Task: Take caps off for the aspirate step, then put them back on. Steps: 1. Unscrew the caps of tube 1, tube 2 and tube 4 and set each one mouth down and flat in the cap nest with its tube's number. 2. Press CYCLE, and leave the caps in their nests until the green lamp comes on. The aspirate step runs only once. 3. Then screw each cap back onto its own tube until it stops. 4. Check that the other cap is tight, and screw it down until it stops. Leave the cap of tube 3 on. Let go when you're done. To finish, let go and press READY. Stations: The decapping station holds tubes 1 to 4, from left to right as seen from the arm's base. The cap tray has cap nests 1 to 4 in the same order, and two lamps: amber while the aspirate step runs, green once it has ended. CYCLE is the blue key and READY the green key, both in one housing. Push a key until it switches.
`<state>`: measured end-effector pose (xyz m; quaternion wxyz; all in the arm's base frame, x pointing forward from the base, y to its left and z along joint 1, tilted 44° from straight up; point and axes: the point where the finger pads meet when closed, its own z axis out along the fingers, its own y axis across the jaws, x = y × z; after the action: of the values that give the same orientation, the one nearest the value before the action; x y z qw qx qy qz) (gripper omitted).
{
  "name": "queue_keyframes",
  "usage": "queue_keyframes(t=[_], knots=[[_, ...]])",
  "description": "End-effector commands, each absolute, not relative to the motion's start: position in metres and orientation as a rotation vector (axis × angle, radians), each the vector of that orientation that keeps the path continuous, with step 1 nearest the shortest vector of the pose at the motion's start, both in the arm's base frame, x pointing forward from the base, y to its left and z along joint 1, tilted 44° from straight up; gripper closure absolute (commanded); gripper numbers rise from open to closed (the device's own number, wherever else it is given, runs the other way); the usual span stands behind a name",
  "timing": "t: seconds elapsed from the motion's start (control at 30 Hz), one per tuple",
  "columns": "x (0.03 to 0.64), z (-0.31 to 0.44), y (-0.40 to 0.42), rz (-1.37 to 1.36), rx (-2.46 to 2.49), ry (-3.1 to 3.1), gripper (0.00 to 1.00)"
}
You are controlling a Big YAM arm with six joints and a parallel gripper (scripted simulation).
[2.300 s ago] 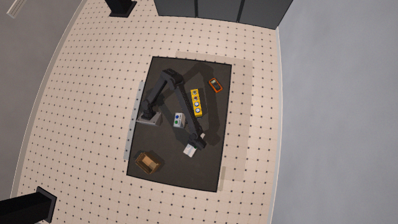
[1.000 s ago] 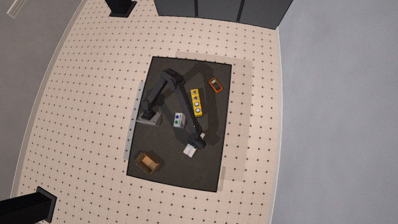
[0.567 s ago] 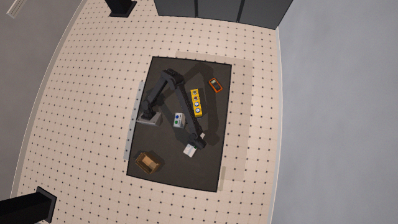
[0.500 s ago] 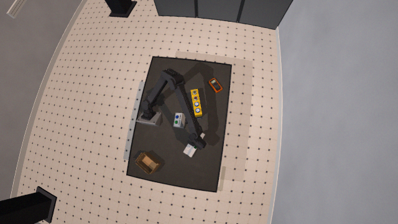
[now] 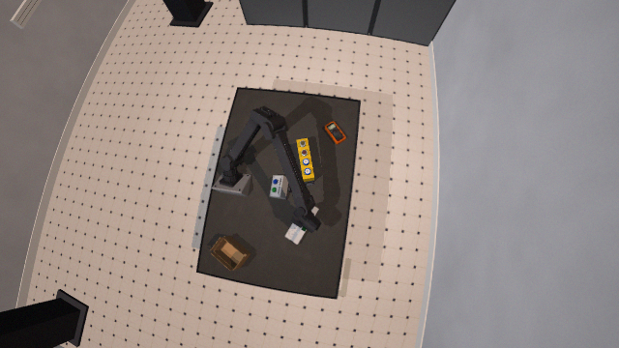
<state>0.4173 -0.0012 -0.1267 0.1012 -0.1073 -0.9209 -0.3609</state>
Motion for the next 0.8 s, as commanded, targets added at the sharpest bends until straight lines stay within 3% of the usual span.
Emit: queue_keyframes(t=[0.0,0.77], knots=[[0.4166,-0.1367,0.0091,-1.061,-0.283,-2.714,1.00],[0.4187,-0.1367,0.0081,-1.062,-0.277,-2.720,1.00]])
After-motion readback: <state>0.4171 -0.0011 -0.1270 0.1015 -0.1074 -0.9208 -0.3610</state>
